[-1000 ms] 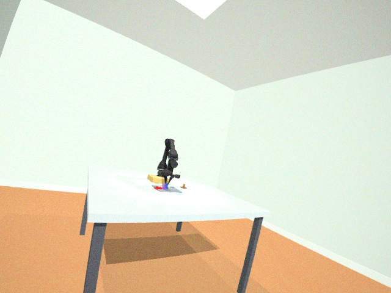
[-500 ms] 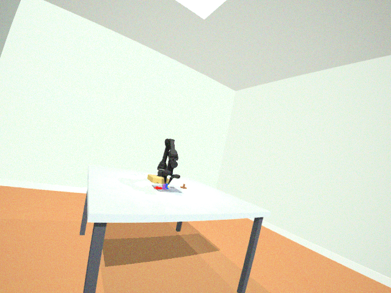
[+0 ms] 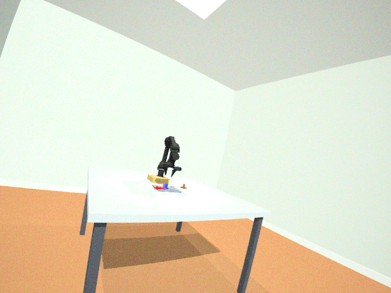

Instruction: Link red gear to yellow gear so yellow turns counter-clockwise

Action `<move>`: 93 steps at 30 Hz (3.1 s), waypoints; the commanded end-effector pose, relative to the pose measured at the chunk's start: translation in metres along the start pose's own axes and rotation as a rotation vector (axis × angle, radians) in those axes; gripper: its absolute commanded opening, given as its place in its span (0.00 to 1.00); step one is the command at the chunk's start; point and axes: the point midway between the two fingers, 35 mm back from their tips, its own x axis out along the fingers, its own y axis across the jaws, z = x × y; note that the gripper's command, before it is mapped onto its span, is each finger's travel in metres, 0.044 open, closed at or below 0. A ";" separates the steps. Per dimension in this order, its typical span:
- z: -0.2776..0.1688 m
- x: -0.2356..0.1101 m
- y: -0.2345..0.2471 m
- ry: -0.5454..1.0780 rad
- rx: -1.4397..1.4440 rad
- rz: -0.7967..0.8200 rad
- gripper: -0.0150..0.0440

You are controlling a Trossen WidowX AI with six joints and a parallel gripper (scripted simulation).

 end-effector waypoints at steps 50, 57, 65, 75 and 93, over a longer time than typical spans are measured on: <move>-0.006 -0.023 0.008 -0.024 -0.003 0.020 1.00; -0.093 -0.035 0.073 -0.016 -0.003 0.029 1.00; -0.213 -0.049 0.107 -0.003 -0.004 0.032 1.00; -0.313 -0.059 0.099 0.007 -0.004 0.029 1.00; -0.313 -0.059 0.099 0.007 -0.004 0.029 1.00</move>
